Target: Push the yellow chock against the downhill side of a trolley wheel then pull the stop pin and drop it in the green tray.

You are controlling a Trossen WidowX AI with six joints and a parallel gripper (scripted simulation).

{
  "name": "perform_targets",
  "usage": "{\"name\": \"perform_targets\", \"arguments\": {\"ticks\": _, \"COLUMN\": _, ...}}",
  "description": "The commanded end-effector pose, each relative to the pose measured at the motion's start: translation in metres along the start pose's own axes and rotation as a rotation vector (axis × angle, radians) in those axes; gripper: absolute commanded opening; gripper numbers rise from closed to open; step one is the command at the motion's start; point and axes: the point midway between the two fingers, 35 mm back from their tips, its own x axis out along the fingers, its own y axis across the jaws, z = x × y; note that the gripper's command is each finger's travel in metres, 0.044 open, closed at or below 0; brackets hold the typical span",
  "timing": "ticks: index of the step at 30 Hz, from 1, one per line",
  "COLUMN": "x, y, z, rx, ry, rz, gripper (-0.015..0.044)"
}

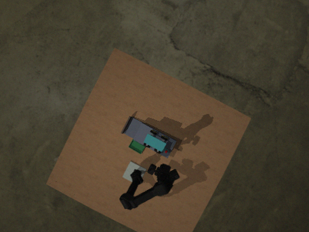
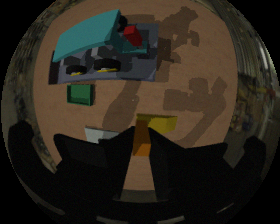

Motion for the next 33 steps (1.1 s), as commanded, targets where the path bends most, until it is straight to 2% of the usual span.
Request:
{"name": "perform_targets", "arguments": {"ticks": 1, "x": 0.001, "y": 0.013, "z": 0.002, "rx": 0.005, "ry": 0.002, "rz": 0.000, "gripper": 0.0000}}
{"name": "perform_targets", "arguments": {"ticks": 33, "x": 0.006, "y": 0.120, "z": 0.030, "rx": 0.005, "ry": -0.001, "rz": 0.009, "gripper": 0.0000}}
